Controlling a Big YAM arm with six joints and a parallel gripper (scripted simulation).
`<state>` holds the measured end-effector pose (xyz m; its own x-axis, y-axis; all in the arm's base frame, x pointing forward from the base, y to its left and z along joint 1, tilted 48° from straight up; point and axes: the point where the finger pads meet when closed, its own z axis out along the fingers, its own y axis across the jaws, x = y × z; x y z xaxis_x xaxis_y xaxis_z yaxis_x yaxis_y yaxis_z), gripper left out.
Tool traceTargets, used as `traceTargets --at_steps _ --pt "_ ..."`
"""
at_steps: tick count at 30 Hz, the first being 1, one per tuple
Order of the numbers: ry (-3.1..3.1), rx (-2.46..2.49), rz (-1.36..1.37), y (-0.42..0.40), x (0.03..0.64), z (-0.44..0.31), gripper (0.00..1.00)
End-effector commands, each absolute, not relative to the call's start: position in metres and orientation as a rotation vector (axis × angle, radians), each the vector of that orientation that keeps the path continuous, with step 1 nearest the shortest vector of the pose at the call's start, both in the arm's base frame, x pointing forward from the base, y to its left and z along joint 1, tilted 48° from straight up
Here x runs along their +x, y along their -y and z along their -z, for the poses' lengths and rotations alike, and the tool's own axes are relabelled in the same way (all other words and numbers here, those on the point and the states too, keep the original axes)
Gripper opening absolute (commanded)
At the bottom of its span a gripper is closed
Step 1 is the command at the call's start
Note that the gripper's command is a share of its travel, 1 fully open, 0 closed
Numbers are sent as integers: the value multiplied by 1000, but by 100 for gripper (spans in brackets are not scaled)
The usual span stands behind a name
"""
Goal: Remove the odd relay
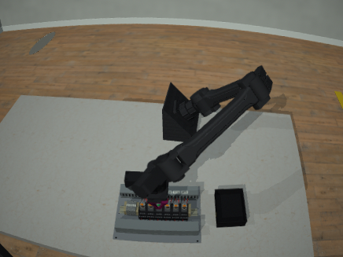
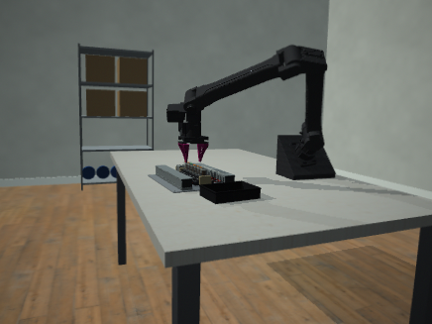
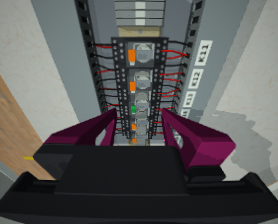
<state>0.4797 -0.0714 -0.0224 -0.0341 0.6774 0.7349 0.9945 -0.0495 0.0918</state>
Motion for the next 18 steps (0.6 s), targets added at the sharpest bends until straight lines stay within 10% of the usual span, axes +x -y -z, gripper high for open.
traceTargets --at_steps 1,18 --pt "1744 -1781 872 73 479 29 59" --pt "1745 -1782 874 73 479 30 59"
